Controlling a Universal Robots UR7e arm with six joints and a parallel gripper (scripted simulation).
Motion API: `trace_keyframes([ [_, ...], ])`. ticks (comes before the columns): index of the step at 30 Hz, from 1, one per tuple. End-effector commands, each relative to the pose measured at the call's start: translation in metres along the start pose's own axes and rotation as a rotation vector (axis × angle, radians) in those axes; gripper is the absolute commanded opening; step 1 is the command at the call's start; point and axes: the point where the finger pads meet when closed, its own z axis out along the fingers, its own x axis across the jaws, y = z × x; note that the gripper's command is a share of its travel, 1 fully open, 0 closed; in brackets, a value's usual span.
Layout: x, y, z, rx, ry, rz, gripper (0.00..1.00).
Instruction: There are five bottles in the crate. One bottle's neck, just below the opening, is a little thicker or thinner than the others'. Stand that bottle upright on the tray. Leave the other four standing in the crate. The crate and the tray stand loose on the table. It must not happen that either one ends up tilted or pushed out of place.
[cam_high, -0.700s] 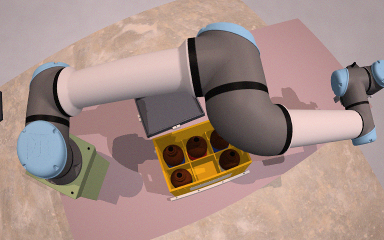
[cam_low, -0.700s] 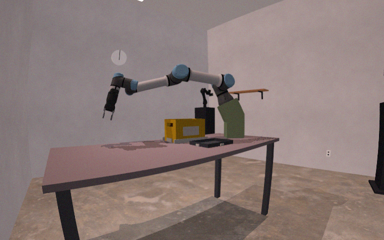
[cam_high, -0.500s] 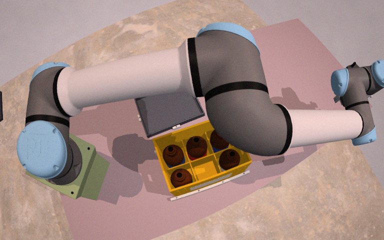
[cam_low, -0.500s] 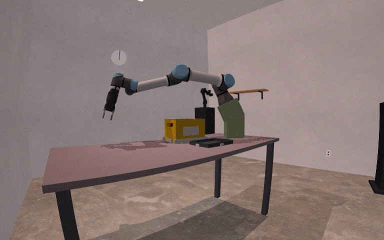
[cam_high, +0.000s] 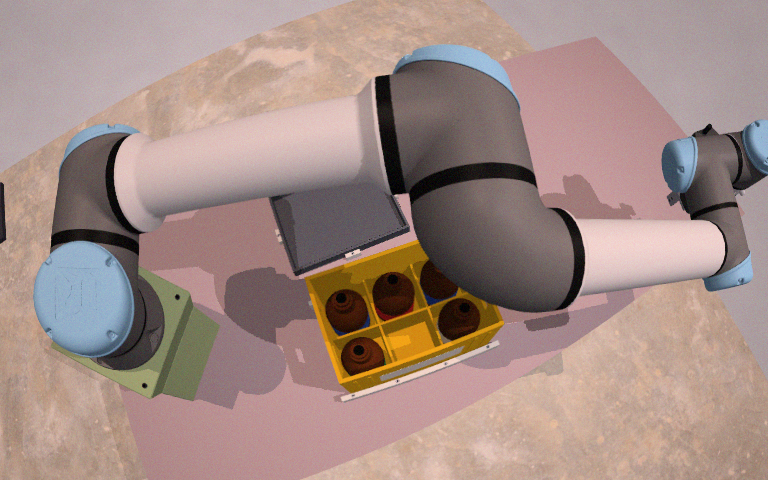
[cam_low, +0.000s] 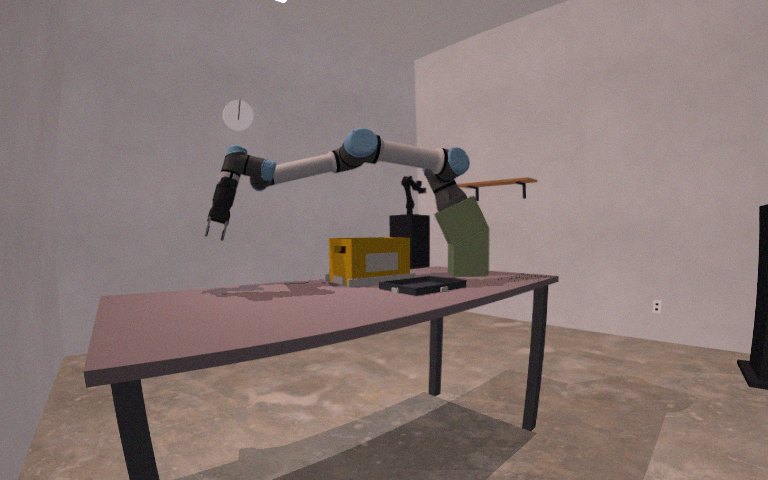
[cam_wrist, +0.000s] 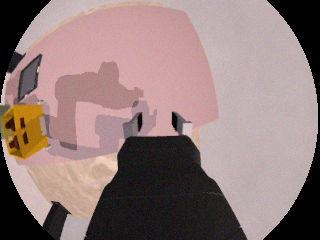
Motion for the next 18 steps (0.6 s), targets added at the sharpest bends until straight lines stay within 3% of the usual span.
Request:
trace_keyframes([
  [1,0.0008,0.0,-0.0017,0.0,0.002,-0.001,1.0],
  [18,-0.0051,0.0099,-0.0061,-0.007,-0.005,-0.023,1.0],
])
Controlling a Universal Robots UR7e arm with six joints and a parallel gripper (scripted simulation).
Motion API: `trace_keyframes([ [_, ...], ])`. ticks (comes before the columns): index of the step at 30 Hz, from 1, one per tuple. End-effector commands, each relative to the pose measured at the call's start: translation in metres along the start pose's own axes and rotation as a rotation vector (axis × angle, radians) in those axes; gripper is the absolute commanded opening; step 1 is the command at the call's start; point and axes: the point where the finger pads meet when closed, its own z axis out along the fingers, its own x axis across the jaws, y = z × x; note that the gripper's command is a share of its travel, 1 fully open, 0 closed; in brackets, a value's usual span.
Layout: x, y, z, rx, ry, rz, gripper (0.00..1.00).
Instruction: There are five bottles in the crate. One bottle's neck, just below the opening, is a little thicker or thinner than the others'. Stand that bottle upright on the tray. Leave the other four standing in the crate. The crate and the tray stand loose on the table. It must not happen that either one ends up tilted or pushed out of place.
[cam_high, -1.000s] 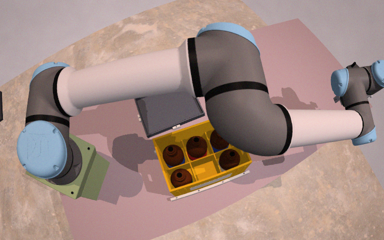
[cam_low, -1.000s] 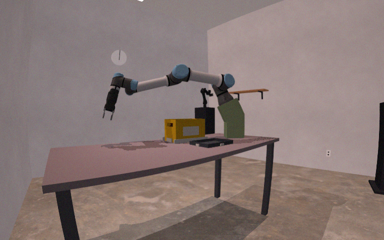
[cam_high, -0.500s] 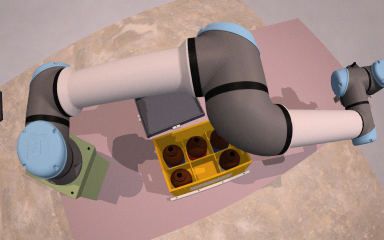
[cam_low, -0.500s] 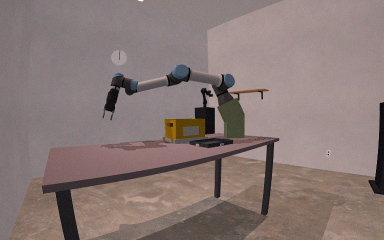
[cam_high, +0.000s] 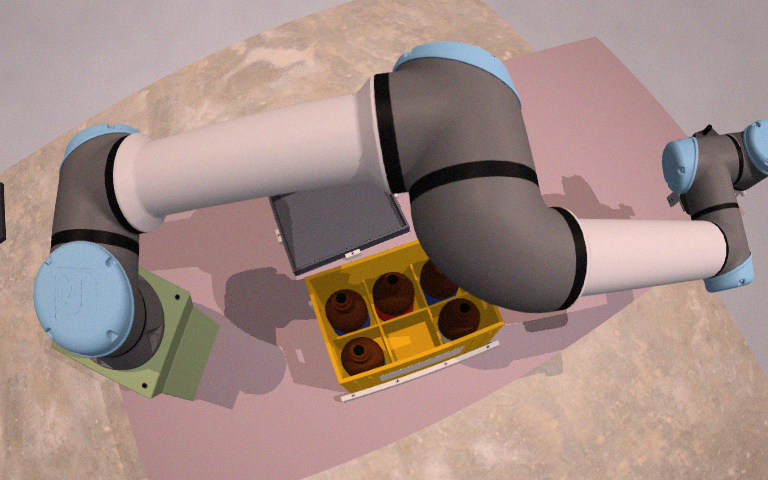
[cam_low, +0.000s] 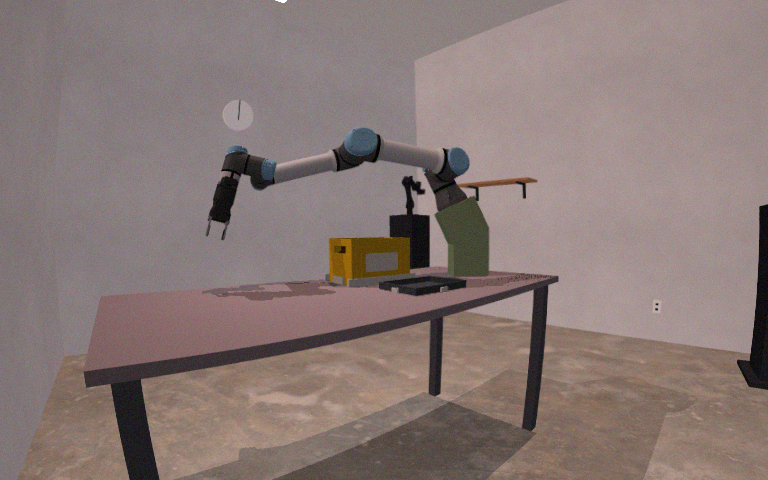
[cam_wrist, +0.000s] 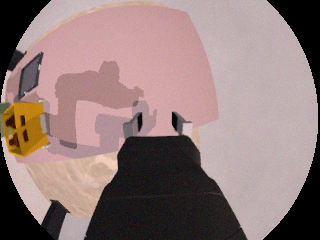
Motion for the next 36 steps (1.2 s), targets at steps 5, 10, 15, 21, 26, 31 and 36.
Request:
trace_keyframes([
  [5,-0.009,0.014,-0.007,-0.011,-0.007,-0.031,1.0],
  [10,-0.017,0.023,-0.012,-0.017,-0.015,-0.058,1.0],
  [15,-0.024,0.029,-0.016,-0.021,-0.021,-0.077,1.0],
  [21,-0.041,0.042,-0.026,-0.03,-0.036,-0.124,1.0],
  [26,-0.057,0.051,-0.034,-0.036,-0.047,-0.16,1.0],
  [31,-0.071,0.058,-0.041,-0.041,-0.057,-0.189,1.0],
  [36,-0.092,0.068,-0.051,-0.047,-0.071,-0.231,1.0],
])
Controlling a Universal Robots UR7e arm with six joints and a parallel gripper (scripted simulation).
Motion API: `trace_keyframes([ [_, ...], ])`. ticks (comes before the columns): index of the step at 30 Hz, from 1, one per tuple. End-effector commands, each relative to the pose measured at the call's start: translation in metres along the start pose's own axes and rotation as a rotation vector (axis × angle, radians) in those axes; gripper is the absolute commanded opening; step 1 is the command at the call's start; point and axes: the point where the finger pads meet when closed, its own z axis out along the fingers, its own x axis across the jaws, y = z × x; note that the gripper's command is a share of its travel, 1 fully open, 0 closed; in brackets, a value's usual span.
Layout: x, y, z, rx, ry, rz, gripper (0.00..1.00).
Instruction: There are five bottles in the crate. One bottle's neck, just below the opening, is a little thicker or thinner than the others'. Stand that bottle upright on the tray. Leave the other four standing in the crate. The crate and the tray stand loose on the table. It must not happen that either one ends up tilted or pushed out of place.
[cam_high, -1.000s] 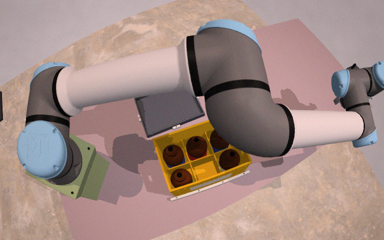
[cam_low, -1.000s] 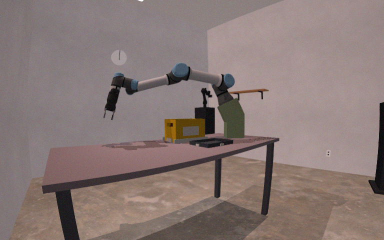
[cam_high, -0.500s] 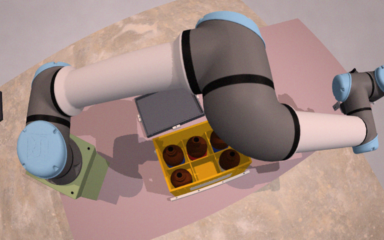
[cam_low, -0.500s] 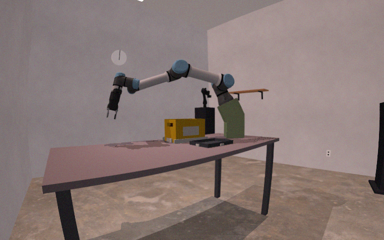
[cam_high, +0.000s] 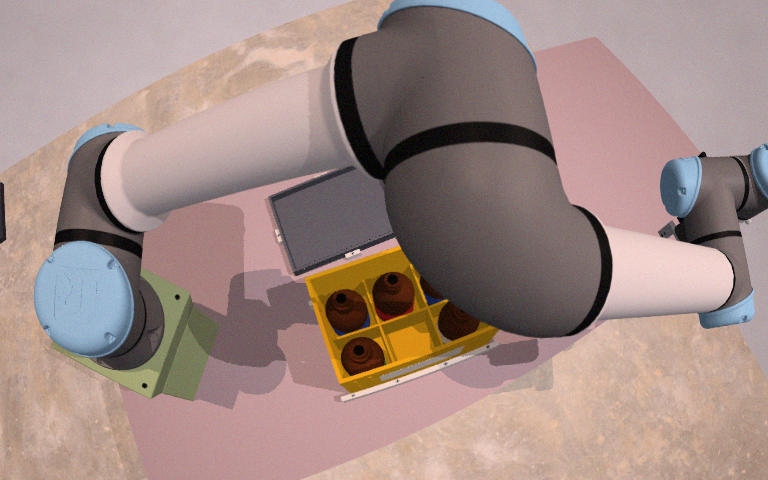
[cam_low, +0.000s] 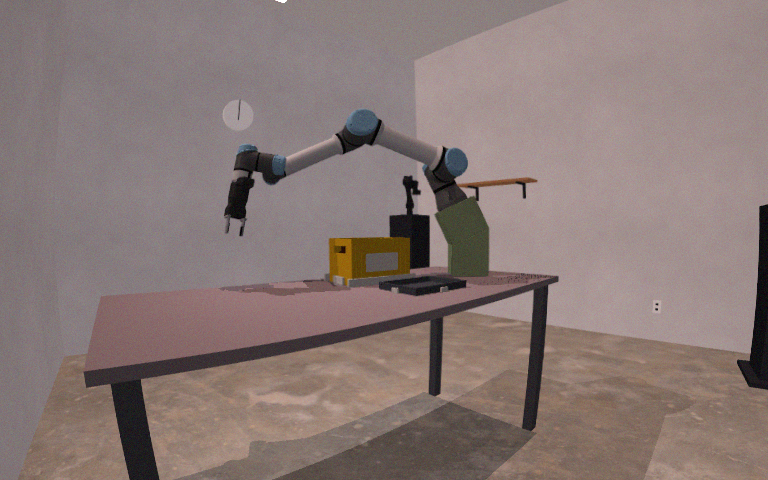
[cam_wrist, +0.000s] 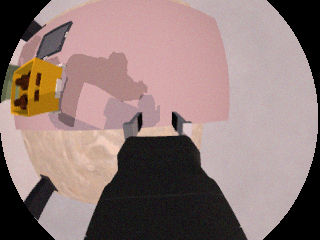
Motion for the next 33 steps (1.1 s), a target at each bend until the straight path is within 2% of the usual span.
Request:
trace_keyframes([
  [1,-0.028,0.01,-0.012,-0.016,0.005,-0.051,1.0],
  [6,-0.054,0.014,-0.021,-0.022,-0.01,-0.096,1.0],
  [10,-0.061,0.015,-0.023,-0.023,-0.014,-0.107,1.0],
  [14,-0.092,0.017,-0.033,-0.028,-0.031,-0.154,1.0],
  [17,-0.1,0.017,-0.035,-0.029,-0.035,-0.166,1.0],
  [25,-0.151,0.015,-0.051,-0.033,-0.062,-0.239,1.0],
  [27,-0.151,0.015,-0.051,-0.033,-0.062,-0.239,1.0],
  [33,-0.197,0.01,-0.063,-0.035,-0.084,-0.299,1.0],
])
